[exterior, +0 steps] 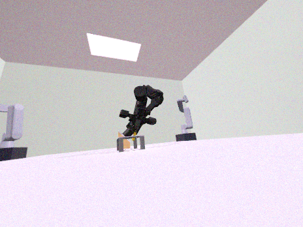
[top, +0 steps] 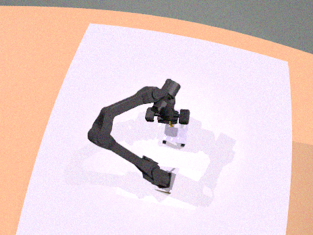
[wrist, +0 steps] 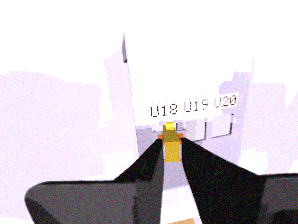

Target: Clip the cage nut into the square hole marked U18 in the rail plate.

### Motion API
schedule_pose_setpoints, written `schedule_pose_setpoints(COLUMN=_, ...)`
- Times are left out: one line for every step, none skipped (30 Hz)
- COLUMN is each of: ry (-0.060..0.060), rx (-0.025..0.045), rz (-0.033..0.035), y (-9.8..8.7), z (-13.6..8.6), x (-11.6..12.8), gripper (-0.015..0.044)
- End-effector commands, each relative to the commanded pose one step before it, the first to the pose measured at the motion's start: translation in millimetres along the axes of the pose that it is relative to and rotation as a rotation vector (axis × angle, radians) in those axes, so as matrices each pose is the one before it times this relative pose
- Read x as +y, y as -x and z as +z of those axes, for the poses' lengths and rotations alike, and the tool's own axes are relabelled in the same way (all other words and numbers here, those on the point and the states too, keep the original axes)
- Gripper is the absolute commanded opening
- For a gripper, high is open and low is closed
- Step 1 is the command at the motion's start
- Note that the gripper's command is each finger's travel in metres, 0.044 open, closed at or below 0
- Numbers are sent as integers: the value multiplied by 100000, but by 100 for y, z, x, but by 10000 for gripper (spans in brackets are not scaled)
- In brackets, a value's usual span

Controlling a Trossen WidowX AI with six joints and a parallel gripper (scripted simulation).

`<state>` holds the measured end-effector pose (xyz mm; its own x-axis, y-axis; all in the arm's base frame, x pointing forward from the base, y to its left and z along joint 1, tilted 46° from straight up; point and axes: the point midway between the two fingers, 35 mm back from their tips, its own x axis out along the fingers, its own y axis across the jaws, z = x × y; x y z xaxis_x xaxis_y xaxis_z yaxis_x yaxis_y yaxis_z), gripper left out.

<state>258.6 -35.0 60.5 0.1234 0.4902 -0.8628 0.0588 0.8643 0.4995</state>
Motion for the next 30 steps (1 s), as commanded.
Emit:
schedule_pose_setpoints(ry=-175, rx=-266, rz=-819, y=73, z=-2, x=-10, gripper=37)
schedule_pose_setpoints(ry=0, rx=0, rz=0, y=0, z=0, x=0, gripper=37)
schedule_pose_setpoints(ry=0, rx=0, rz=0, y=0, z=0, x=0, gripper=37)
schedule_pose_setpoints(ry=0, rx=0, rz=0, y=0, z=0, x=0, gripper=37)
schedule_pose_setpoints(ry=0, rx=0, rz=0, y=0, z=0, x=0, gripper=37)
schedule_pose_setpoints(ry=0, rx=0, rz=0, y=0, z=0, x=0, gripper=37)
schedule_pose_setpoints(ry=0, rx=0, rz=0, y=0, z=0, x=0, gripper=37)
schedule_pose_setpoints(ry=0, rx=0, rz=0, y=0, z=0, x=0, gripper=37)
schedule_pose_setpoints(ry=0, rx=0, rz=0, y=0, z=0, x=0, gripper=37)
schedule_pose_setpoints(ry=0, rx=0, rz=0, y=-4, z=-1, x=-8, gripper=37)
schedule_pose_setpoints(ry=0, rx=0, rz=-1, y=-9, z=-3, x=-17, gripper=37)
schedule_pose_setpoints(ry=0, rx=0, rz=0, y=-6, z=-2, x=-11, gripper=37)
schedule_pose_setpoints(ry=0, rx=0, rz=-1, y=-11, z=-3, x=-22, gripper=37)
schedule_pose_setpoints(ry=0, rx=0, rz=-1, y=-6, z=-2, x=-13, gripper=37)
schedule_pose_setpoints(ry=0, rx=0, rz=0, y=0, z=0, x=0, gripper=37)
schedule_pose_setpoints(ry=0, rx=0, rz=0, y=0, z=0, x=0, gripper=37)
schedule_pose_setpoints(ry=0, rx=0, rz=0, y=0, z=0, x=0, gripper=37)
schedule_pose_setpoints(ry=0, rx=0, rz=0, y=0, z=0, x=0, gripper=37)
schedule_pose_setpoints(ry=0, rx=0, rz=0, y=-2, z=-1, x=-7, gripper=37)
schedule_pose_setpoints(ry=0, rx=0, rz=-1, y=-3, z=-3, x=-14, gripper=37)
schedule_pose_setpoints(ry=0, rx=3, rz=1, y=-13, z=-1, x=-1, gripper=37)
schedule_pose_setpoints(ry=0, rx=3, rz=1, y=-13, z=-1, x=-1, gripper=37)
schedule_pose_setpoints(ry=-1, rx=1, rz=1, y=-6, z=0, x=2, gripper=37)
schedule_pose_setpoints(ry=-1, rx=0, rz=-56, y=0, z=0, x=3, gripper=37)
schedule_pose_setpoints(ry=-3, rx=0, rz=-117, y=0, z=0, x=6, gripper=37)
schedule_pose_setpoints(ry=-3, rx=-1, rz=-154, y=0, z=0, x=8, gripper=37)
schedule_pose_setpoints(ry=-5, rx=-2, rz=-200, y=0, z=0, x=10, gripper=37)
schedule_pose_setpoints(ry=-6, rx=-3, rz=-258, y=0, z=0, x=13, gripper=37)
schedule_pose_setpoints(ry=-6, rx=-4, rz=-252, y=0, z=0, x=13, gripper=37)
schedule_pose_setpoints(ry=-1, rx=0, rz=-56, y=-2, z=0, x=4, gripper=37)
